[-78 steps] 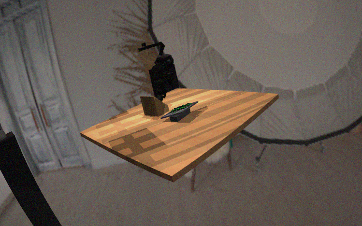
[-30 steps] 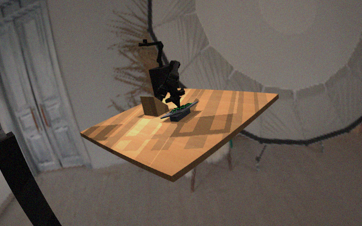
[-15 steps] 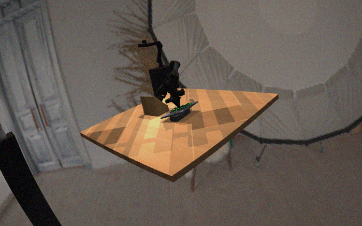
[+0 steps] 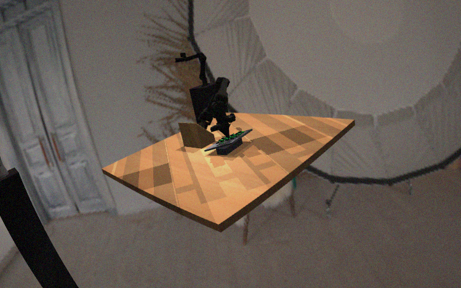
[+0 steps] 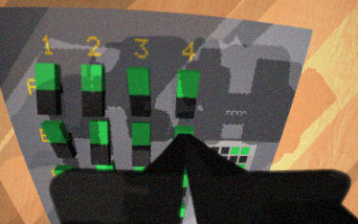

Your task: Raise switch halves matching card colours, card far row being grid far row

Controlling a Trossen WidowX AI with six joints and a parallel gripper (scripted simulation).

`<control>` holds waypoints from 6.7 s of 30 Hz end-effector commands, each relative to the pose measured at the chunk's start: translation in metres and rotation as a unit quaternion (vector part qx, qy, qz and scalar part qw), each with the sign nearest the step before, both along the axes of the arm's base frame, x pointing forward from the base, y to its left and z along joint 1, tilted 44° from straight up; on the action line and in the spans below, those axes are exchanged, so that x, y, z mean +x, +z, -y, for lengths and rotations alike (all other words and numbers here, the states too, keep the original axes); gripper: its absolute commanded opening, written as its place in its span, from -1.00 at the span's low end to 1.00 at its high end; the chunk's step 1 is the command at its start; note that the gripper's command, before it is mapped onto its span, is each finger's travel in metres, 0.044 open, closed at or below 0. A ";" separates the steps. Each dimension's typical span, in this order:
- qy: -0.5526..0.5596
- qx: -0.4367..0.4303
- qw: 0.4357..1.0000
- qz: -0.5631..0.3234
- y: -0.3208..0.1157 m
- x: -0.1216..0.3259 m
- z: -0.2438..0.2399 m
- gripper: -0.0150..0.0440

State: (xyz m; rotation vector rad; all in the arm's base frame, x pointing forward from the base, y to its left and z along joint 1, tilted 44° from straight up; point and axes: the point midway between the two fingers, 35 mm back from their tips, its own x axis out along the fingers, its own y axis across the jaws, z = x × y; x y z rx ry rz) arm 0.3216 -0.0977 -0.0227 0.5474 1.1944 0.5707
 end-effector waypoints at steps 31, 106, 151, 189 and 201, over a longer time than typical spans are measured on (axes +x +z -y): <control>-0.002 0.004 1.000 -0.003 -0.005 0.001 -0.004 -0.49; -0.020 0.009 1.000 0.014 0.023 -0.065 -0.054 -0.49; -0.020 0.009 1.000 0.014 0.021 -0.064 -0.056 -0.49; -0.011 0.006 1.000 0.004 0.063 -0.081 -0.014 -0.49; -0.011 0.006 1.000 0.004 0.066 -0.054 0.006 -0.49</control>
